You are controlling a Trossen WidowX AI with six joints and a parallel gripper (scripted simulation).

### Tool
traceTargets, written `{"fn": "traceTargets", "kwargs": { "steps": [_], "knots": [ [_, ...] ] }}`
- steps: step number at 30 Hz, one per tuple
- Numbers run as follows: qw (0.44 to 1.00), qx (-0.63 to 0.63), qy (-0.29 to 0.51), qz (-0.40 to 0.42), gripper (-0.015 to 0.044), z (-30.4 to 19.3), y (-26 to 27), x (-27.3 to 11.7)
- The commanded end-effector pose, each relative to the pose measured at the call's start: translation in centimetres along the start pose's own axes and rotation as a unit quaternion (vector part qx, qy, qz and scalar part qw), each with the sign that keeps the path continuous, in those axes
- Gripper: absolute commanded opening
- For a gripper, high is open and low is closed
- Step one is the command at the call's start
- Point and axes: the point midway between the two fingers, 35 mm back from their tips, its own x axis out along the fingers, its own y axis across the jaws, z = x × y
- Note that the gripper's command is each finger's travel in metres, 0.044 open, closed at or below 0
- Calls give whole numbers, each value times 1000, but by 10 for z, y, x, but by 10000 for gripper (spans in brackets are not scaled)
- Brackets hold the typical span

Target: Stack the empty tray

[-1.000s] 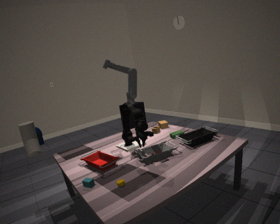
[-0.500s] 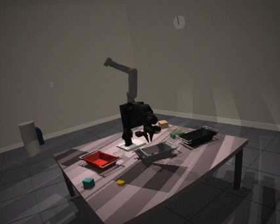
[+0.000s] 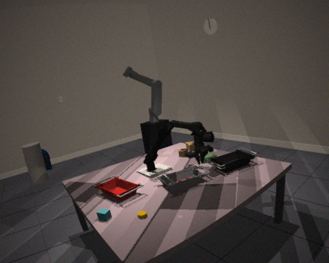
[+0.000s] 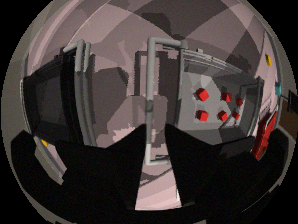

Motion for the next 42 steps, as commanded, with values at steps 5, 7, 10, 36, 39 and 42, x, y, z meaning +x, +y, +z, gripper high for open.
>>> {"fn": "traceTargets", "kwargs": {
  "steps": [5, 7, 10, 36, 39, 42],
  "knots": [
    [1000, 16, -5, 4, 89, 3, 6, 1],
    [1000, 16, -5, 4, 89, 4, 6, 4],
    [1000, 16, -5, 4, 89, 4, 6, 12],
    [1000, 16, -5, 3, 89, 4, 2, 51],
    [1000, 16, -5, 3, 89, 3, -7, 36],
    [1000, 16, -5, 3, 89, 3, -11, 32]
  ]
}}
